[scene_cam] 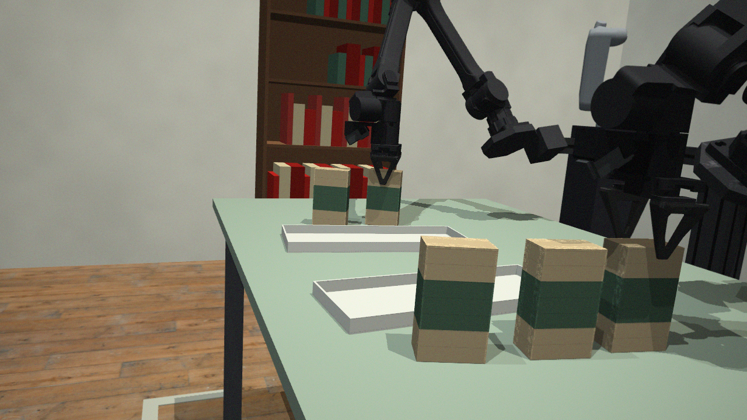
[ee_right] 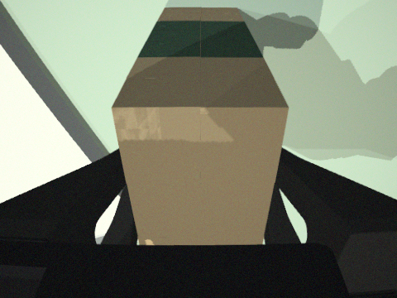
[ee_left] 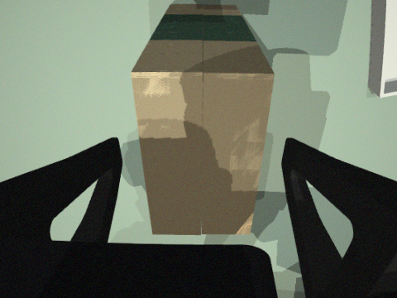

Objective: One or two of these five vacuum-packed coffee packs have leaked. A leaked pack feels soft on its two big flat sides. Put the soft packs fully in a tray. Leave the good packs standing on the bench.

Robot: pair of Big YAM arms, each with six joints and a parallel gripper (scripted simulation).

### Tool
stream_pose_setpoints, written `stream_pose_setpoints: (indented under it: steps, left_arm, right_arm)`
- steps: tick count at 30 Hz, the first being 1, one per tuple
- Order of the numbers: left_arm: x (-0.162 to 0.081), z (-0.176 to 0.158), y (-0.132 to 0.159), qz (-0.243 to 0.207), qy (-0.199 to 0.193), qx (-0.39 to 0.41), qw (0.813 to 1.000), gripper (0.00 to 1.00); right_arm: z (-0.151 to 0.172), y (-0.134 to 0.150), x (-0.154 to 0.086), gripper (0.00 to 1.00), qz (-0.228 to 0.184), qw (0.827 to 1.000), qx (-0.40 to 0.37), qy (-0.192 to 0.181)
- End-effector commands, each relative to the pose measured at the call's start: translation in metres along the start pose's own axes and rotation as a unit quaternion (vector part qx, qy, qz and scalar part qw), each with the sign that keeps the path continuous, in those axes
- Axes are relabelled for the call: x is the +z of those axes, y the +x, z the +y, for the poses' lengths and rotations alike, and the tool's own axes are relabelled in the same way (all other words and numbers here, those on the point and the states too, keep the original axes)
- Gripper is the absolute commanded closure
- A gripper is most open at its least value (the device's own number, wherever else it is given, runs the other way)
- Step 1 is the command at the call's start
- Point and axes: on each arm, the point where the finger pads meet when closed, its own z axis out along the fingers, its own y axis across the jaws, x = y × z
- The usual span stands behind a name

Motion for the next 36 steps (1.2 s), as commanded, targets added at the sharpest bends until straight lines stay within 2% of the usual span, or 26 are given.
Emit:
stream_pose_setpoints:
  steps: [1,18,23,32,33,36]
  left_arm:
    - [0.011,0.001,0.006,0.008,0.001,0.003,1.0,0.24]
    - [0.031,0.001,0.007,0.009,0.001,0.003,1.0,0.24]
    - [0.024,0.003,-0.003,-0.002,-0.001,-0.001,1.0,0.24]
    - [0.024,0.003,-0.003,-0.002,-0.001,-0.001,1.0,0.24]
    - [0.024,0.003,-0.003,-0.002,-0.001,-0.001,1.0,0.77]
    - [0.024,0.003,-0.003,-0.002,-0.001,-0.001,1.0,0.77]
  right_arm:
    - [0.005,-0.006,-0.002,0.77,-0.006,1.0,0.001,-0.006]
    - [0.005,-0.006,-0.002,0.77,-0.006,1.0,0.001,-0.006]
    - [0.005,-0.006,-0.002,0.77,-0.006,1.0,0.001,-0.006]
    - [0.005,-0.006,-0.002,0.77,-0.006,1.0,0.001,-0.006]
    - [0.005,-0.006,-0.002,0.24,-0.006,1.0,0.001,-0.006]
    - [0.005,-0.006,-0.002,0.24,-0.006,1.0,0.001,-0.006]
